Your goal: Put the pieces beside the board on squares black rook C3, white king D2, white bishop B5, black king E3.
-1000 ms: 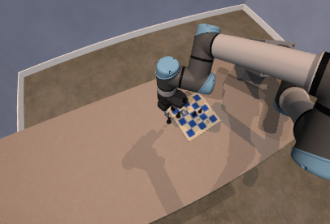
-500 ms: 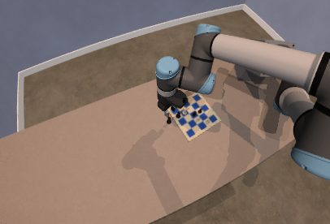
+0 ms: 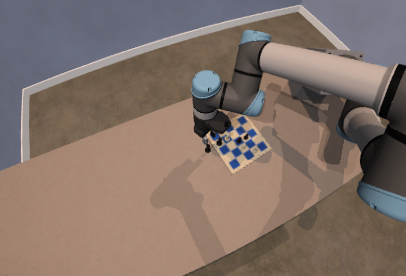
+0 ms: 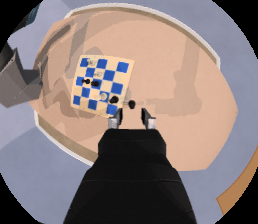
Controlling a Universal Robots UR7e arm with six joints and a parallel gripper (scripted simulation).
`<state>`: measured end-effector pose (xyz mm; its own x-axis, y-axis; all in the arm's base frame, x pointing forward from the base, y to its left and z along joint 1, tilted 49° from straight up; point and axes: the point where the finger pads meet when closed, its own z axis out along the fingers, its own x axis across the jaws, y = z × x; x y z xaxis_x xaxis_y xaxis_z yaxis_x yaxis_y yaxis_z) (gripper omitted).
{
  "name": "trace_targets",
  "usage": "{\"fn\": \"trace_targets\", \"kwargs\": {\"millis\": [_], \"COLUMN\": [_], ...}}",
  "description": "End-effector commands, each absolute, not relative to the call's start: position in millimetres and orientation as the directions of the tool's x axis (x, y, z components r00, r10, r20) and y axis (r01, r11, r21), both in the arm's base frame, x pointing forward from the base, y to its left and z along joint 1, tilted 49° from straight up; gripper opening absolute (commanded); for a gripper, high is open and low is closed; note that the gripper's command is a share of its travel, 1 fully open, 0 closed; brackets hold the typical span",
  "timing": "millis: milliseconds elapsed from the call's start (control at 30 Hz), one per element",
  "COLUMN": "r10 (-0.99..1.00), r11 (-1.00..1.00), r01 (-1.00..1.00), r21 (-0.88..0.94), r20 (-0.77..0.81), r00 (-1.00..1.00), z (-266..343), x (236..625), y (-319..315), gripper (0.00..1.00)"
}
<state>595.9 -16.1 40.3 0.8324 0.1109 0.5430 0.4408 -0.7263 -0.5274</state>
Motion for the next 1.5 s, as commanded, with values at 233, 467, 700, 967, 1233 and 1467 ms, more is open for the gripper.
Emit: {"fn": "trace_targets", "kwargs": {"millis": [233, 467, 700, 967, 1233, 1467], "r10": [0.11, 0.11, 0.11, 0.11, 0.11, 0.11], "r11": [-0.727, -0.727, -0.727, -0.727, -0.727, -0.727], "r01": [0.441, 0.441, 0.441, 0.441, 0.441, 0.441], "r21": [-0.527, -0.527, -0.527, -0.527, -0.527, -0.527], "r20": [0.544, 0.544, 0.544, 0.544, 0.544, 0.544], "r00": [0.832, 0.832, 0.832, 0.832, 0.832, 0.832], "z": [32.8, 27.7, 20.4, 14.9, 10.1, 8.8], "x": [600.2, 602.9, 606.7, 609.7, 612.2, 612.9], "y": [-8.4, -3.1, 4.6, 10.4, 15.5, 16.9], "gripper": [0.79, 0.79, 0.79, 0.79, 0.79, 0.79]}}
